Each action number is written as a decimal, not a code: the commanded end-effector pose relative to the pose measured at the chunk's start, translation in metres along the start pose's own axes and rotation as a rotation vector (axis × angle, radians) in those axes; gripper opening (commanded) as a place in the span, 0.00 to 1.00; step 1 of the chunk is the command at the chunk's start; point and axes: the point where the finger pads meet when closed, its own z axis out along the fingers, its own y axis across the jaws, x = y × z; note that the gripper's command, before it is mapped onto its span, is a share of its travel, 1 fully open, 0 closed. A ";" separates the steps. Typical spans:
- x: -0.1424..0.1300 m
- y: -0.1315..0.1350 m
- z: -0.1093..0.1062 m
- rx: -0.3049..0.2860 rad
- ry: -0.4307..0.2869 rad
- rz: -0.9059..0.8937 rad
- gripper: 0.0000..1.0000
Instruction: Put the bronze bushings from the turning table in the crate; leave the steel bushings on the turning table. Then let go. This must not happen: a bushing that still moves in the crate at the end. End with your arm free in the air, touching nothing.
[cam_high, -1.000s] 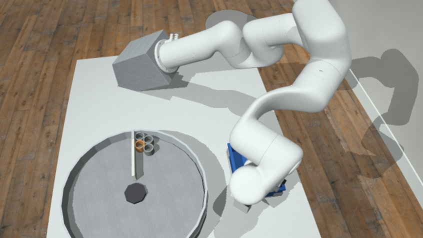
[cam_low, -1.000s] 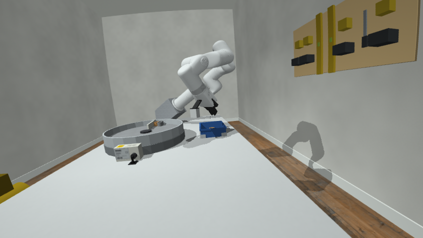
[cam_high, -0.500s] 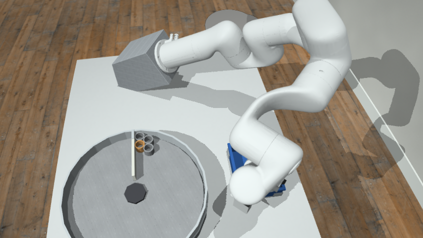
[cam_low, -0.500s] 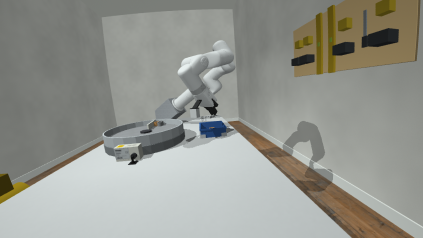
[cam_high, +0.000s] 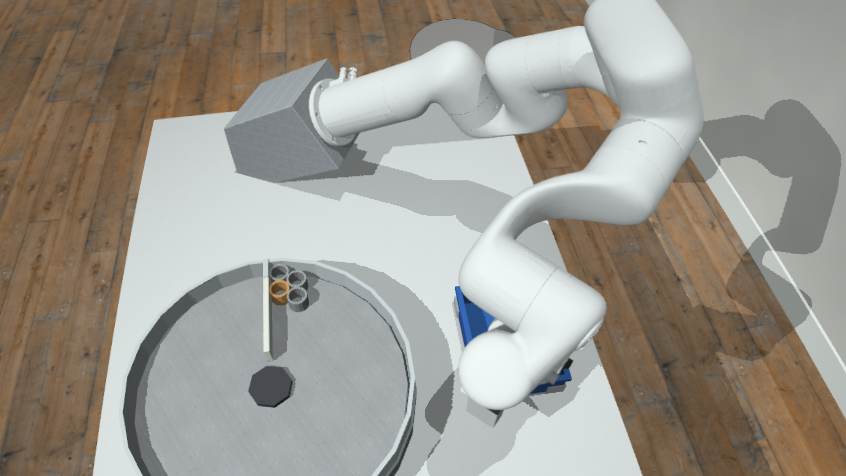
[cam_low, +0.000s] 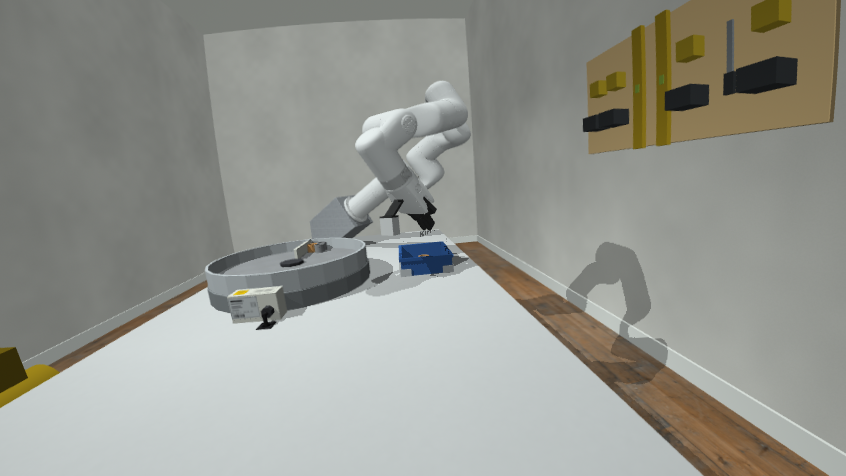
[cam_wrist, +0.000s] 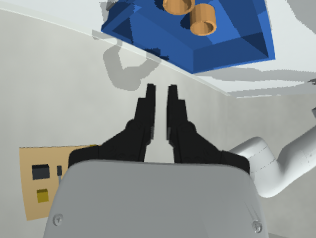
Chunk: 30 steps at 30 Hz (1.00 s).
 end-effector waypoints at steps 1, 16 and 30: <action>0.000 0.000 -0.002 0.001 0.004 -0.001 0.11; 0.002 0.006 -0.003 -0.006 0.015 -0.021 0.40; 0.015 0.052 -0.015 -0.070 0.097 -0.180 0.40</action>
